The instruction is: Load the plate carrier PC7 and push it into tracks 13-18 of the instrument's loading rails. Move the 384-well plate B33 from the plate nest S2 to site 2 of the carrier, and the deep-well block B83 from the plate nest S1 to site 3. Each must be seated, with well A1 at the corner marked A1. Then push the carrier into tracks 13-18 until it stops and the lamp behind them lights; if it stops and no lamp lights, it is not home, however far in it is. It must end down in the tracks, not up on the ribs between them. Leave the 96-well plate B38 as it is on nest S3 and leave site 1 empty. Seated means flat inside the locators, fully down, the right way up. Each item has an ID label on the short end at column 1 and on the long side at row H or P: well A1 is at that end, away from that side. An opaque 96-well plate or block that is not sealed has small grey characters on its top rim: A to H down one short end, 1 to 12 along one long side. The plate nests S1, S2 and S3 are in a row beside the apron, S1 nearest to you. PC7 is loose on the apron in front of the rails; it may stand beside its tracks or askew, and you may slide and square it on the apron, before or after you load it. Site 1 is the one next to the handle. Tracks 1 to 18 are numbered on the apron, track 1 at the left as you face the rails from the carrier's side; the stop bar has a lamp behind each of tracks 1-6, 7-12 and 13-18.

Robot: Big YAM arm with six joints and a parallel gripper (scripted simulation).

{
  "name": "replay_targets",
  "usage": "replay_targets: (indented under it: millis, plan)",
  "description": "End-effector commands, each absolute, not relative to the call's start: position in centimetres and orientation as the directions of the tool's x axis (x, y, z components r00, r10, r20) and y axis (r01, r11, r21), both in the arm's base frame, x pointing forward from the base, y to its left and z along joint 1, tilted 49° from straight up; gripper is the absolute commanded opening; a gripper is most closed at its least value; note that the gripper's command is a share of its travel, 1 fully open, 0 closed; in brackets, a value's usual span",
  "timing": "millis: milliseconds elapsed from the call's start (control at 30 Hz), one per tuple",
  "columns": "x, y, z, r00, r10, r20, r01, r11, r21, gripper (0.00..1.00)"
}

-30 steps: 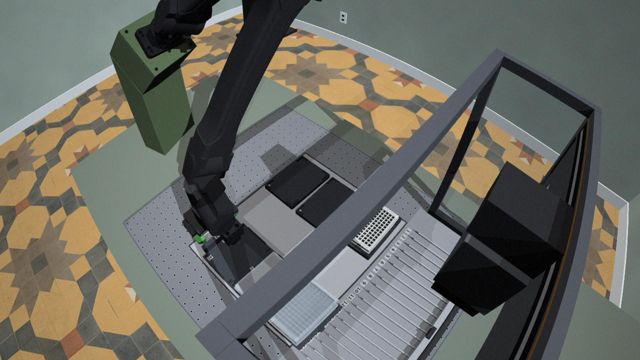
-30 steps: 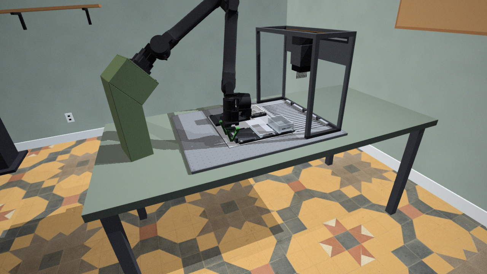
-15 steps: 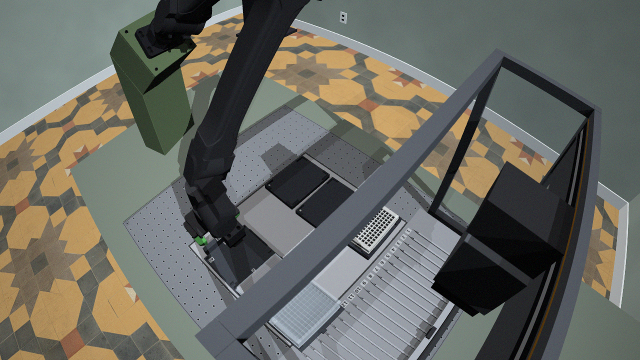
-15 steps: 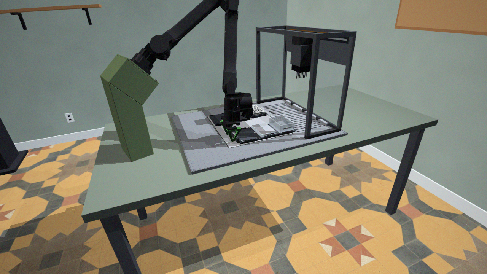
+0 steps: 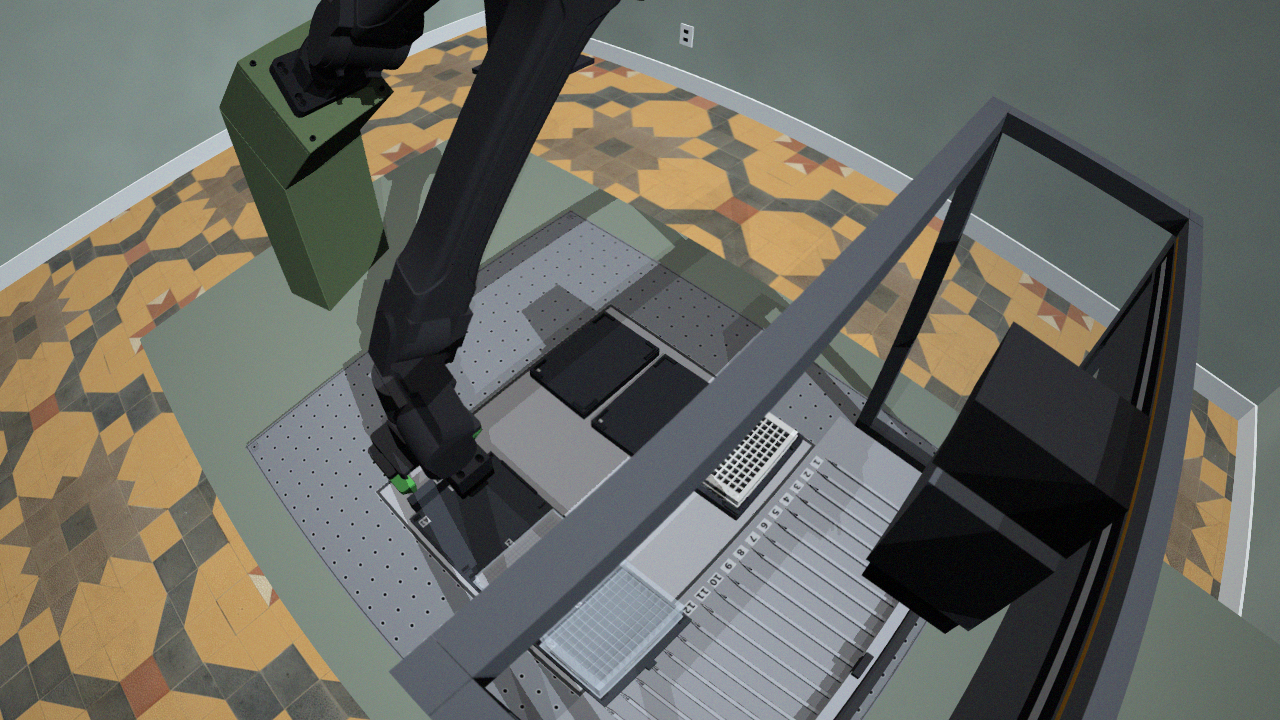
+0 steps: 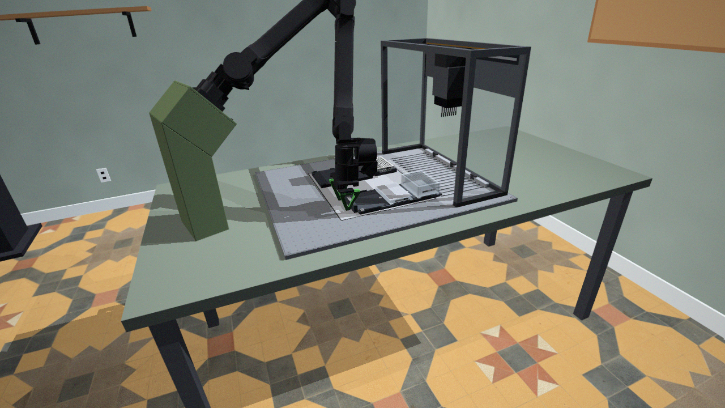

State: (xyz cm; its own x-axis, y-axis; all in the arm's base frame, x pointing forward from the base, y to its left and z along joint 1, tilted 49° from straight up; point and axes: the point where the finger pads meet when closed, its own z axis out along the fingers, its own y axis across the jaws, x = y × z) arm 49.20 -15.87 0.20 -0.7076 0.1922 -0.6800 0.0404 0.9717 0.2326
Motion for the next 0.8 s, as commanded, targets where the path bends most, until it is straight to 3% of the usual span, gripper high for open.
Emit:
replay_targets:
  millis: [0,767]
  plan:
    - [52.98,-16.89,4.52,-0.635,0.156,-0.757,0.011,0.981,0.193,0.80]
    - [53.56,-17.01,5.40,-0.632,0.159,-0.759,0.014,0.981,0.194,0.80]
